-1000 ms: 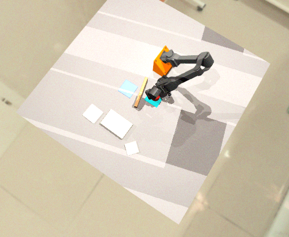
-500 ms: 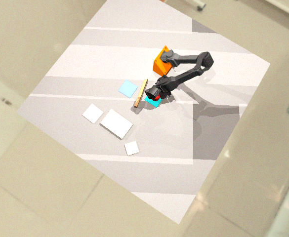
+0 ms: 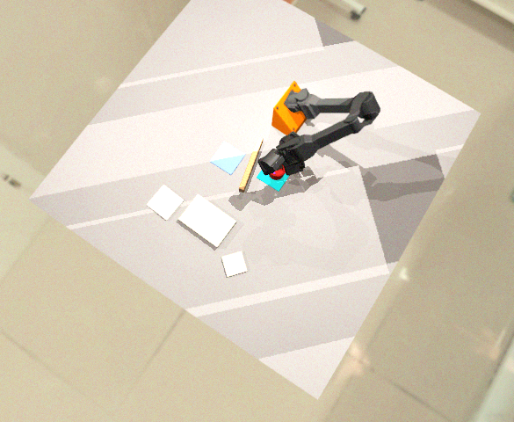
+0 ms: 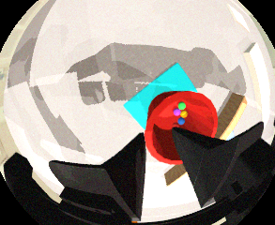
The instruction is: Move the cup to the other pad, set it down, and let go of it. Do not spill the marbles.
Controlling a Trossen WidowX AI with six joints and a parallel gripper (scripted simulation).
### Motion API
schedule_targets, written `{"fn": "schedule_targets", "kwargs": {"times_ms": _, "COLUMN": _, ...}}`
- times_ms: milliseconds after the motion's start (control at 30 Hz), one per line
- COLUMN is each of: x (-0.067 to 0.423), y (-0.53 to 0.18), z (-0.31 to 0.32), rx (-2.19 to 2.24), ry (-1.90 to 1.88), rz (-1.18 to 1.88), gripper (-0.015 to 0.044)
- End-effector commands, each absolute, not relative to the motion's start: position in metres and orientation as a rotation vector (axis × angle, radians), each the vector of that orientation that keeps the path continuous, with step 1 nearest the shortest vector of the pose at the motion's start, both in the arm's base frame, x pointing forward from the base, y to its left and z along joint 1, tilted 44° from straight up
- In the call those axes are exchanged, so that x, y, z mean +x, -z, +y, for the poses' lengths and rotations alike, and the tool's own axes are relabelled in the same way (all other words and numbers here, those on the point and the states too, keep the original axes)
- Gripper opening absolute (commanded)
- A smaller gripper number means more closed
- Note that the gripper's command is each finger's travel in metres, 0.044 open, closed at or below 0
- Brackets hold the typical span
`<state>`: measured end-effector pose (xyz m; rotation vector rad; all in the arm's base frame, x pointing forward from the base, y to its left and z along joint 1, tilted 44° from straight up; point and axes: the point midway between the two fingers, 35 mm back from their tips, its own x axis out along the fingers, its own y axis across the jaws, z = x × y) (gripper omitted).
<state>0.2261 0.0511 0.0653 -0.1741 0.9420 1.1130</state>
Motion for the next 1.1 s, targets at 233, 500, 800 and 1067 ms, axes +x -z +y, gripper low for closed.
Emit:
{"fn": "schedule_targets", "kwargs": {"times_ms": 233, "x": 0.225, "y": -0.075, "z": 0.041, "rx": -0.182, "ry": -1.112, "rz": 0.94, "gripper": 0.0128}}
{"fn": "schedule_targets", "kwargs": {"times_ms": 500, "x": 0.224, "y": -0.082, "z": 0.034, "rx": -0.179, "ry": -1.113, "rz": 0.94, "gripper": 0.0128}}
{"fn": "schedule_targets", "kwargs": {"times_ms": 800, "x": 0.223, "y": -0.083, "z": 0.034, "rx": -0.168, "ry": -1.113, "rz": 0.941, "gripper": 0.0233}}
{"fn": "schedule_targets", "kwargs": {"times_ms": 1067, "x": 0.223, "y": -0.087, "z": 0.03, "rx": -0.17, "ry": -1.111, "rz": 0.942, "gripper": 0.044}}
